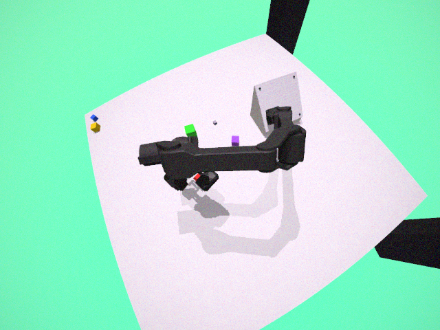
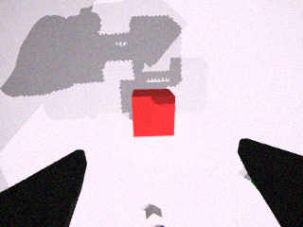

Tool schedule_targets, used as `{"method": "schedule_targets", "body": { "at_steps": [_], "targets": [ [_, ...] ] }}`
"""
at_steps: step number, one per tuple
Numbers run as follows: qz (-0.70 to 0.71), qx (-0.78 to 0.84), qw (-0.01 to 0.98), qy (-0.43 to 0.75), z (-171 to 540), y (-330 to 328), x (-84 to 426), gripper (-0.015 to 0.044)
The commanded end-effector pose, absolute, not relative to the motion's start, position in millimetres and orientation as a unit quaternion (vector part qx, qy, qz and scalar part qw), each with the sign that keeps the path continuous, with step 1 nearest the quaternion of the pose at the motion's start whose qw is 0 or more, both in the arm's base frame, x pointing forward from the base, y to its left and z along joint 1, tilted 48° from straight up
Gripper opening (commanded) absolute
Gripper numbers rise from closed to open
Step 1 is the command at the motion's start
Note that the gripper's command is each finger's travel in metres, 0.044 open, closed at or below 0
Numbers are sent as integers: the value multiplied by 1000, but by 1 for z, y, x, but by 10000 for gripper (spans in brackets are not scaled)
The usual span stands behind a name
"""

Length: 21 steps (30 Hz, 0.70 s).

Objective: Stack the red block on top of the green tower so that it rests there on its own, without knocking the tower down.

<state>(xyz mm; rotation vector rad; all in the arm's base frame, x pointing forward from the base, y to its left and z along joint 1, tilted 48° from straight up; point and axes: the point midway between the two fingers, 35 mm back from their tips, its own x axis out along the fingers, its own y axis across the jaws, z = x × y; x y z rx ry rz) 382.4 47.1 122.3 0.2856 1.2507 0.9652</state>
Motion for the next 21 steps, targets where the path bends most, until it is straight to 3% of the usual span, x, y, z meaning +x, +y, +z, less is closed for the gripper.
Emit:
{"method": "schedule_targets", "body": {
  "at_steps": [1, 21],
  "targets": [
    [425, 135, 687, 574, 124, 44, 380, 440],
    [426, 135, 687, 573, 89, 85, 379, 440]
  ]
}}
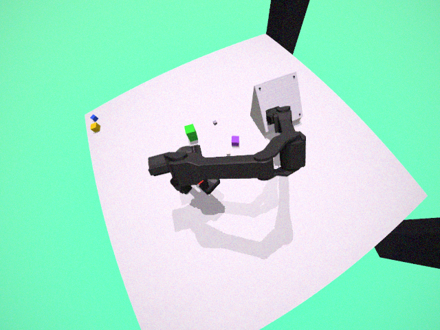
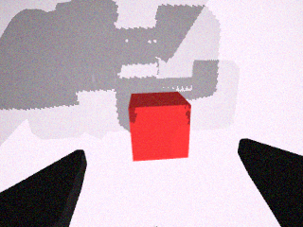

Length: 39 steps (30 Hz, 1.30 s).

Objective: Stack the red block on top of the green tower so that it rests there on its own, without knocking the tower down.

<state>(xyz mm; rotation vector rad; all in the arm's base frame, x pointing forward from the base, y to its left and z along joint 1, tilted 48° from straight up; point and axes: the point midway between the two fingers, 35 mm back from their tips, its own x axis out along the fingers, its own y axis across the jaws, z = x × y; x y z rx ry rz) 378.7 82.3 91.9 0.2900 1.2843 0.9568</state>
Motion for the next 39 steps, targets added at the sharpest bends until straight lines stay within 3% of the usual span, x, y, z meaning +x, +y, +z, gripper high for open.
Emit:
{"method": "schedule_targets", "body": {
  "at_steps": [1, 39],
  "targets": [
    [426, 135, 687, 573, 89, 85, 379, 440],
    [426, 136, 687, 572, 56, 122, 378, 440]
  ]
}}
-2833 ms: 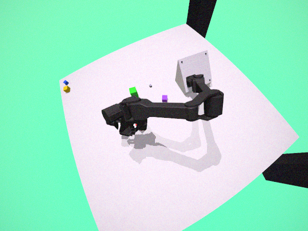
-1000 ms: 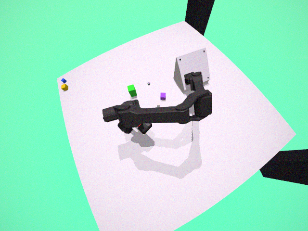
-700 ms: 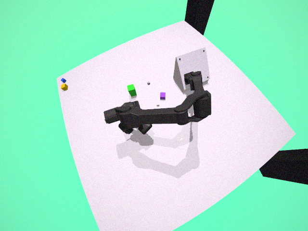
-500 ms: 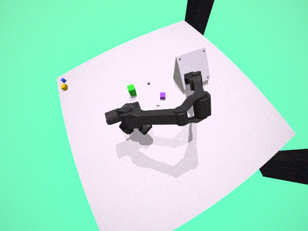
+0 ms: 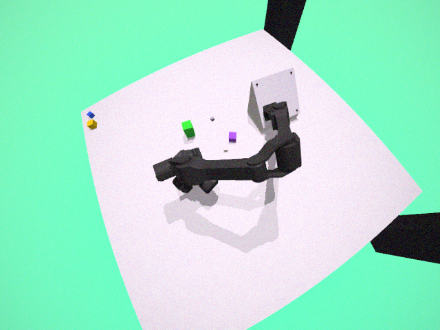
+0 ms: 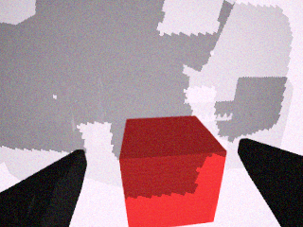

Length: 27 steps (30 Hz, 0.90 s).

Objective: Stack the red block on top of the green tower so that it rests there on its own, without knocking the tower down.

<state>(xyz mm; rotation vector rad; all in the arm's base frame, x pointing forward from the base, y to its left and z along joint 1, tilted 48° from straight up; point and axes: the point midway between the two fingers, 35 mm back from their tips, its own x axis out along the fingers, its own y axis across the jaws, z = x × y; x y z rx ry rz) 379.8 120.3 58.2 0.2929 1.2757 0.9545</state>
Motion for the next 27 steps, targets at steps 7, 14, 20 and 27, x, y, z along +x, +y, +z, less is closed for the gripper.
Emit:
{"method": "schedule_targets", "body": {
  "at_steps": [7, 14, 20, 27],
  "targets": [
    [426, 136, 687, 572, 56, 122, 378, 440],
    [426, 136, 687, 572, 57, 121, 378, 335],
    [426, 136, 687, 572, 57, 121, 378, 177],
    [426, 136, 687, 572, 57, 121, 378, 131]
  ]
}}
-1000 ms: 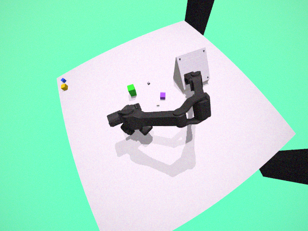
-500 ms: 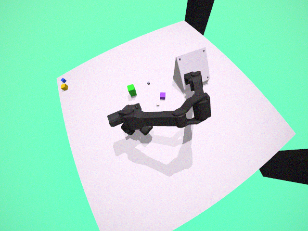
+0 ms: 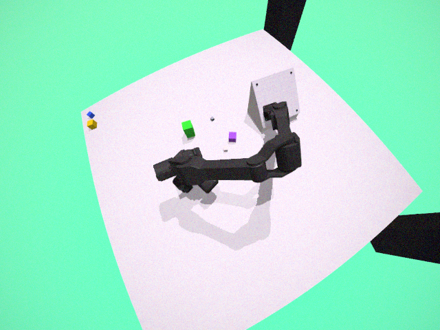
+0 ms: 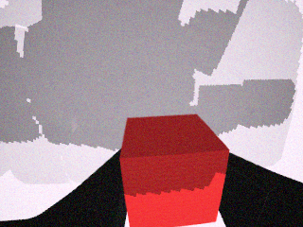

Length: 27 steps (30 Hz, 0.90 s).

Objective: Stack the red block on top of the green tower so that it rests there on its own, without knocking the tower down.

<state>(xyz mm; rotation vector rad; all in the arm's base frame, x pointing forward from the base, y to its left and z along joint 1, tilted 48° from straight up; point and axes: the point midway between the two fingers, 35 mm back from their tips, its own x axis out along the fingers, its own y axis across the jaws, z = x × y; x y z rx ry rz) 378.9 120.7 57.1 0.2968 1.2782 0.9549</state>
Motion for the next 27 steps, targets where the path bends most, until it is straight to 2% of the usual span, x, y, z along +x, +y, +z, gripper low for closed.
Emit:
{"method": "schedule_targets", "body": {
  "at_steps": [1, 6, 27],
  "targets": [
    [426, 136, 687, 572, 57, 121, 378, 124],
    [426, 136, 687, 573, 66, 111, 379, 0],
    [425, 134, 687, 574, 132, 36, 381, 0]
  ]
}}
